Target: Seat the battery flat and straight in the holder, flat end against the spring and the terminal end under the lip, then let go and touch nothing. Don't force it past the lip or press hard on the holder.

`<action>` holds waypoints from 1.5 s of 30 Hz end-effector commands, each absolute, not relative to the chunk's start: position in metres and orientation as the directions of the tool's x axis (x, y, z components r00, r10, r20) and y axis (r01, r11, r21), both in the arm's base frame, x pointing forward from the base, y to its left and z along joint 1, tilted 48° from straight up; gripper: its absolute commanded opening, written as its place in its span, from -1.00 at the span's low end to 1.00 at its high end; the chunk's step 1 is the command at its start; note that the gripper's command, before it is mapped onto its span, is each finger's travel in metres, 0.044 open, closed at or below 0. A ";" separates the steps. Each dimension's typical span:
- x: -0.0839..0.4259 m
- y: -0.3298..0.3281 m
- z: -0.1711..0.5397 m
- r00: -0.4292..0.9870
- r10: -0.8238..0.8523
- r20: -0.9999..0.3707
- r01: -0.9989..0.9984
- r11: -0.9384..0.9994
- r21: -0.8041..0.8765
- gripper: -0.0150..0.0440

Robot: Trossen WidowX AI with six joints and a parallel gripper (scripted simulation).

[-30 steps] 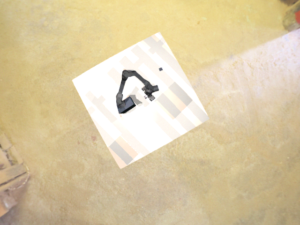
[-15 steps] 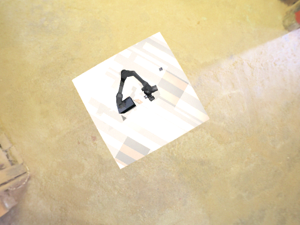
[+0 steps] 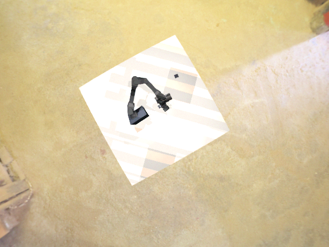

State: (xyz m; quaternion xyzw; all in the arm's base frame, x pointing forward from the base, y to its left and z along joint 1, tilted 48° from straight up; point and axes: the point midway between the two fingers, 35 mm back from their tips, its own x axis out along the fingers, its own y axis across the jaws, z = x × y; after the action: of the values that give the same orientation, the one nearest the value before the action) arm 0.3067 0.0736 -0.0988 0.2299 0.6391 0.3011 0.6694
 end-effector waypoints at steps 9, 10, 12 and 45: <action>0.306 0.076 -0.098 0.063 0.701 -0.711 -0.119 0.712 0.692 -0.21; 0.306 0.076 -0.098 0.067 0.701 -0.710 -0.119 0.713 0.691 -0.21; 0.306 0.076 -0.098 0.067 0.701 -0.710 -0.119 0.713 0.691 -0.21; 0.292 0.076 -0.099 0.099 0.698 -0.710 -0.117 0.716 0.688 -0.21</action>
State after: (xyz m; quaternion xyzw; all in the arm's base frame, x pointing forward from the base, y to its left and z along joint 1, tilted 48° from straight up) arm 0.2940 0.0754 -0.0985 0.2384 0.6041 0.2920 0.7022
